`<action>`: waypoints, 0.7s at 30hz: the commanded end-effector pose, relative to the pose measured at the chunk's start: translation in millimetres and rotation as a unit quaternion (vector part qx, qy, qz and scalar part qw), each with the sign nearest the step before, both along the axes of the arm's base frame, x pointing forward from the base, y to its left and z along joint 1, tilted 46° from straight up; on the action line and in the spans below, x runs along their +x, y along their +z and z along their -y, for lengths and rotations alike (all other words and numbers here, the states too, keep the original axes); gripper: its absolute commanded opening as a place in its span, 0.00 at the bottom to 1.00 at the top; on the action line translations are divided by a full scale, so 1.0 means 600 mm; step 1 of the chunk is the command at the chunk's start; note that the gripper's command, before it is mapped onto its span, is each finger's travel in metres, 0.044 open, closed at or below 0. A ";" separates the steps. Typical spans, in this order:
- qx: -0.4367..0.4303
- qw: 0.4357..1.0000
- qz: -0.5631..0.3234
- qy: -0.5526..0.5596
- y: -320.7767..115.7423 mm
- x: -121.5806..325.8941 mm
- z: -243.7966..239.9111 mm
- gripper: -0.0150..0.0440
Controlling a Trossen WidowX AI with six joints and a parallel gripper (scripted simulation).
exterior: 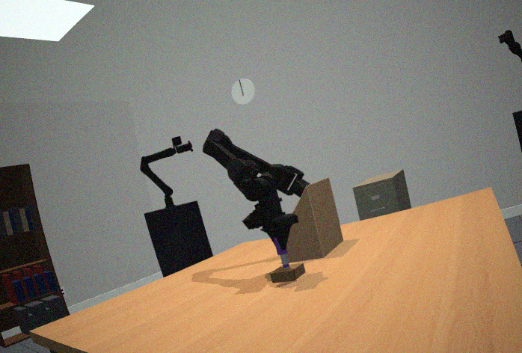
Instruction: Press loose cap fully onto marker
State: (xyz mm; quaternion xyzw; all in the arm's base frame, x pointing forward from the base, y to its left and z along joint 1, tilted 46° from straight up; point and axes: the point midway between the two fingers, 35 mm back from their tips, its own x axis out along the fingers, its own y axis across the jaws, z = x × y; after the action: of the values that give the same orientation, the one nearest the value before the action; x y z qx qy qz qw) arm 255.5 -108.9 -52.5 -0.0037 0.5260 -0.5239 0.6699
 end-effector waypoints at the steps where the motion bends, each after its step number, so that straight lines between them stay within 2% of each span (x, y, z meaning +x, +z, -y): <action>1: -0.001 1.000 -0.002 -0.008 -0.015 -0.006 0.019 0.25; 21: -0.002 1.000 -0.003 -0.008 -0.047 -0.010 0.056 0.25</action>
State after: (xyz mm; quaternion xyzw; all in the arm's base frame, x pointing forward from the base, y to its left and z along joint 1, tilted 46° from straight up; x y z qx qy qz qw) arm 256.5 -127.1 -67.0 -0.0181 0.5197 -0.5191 0.6783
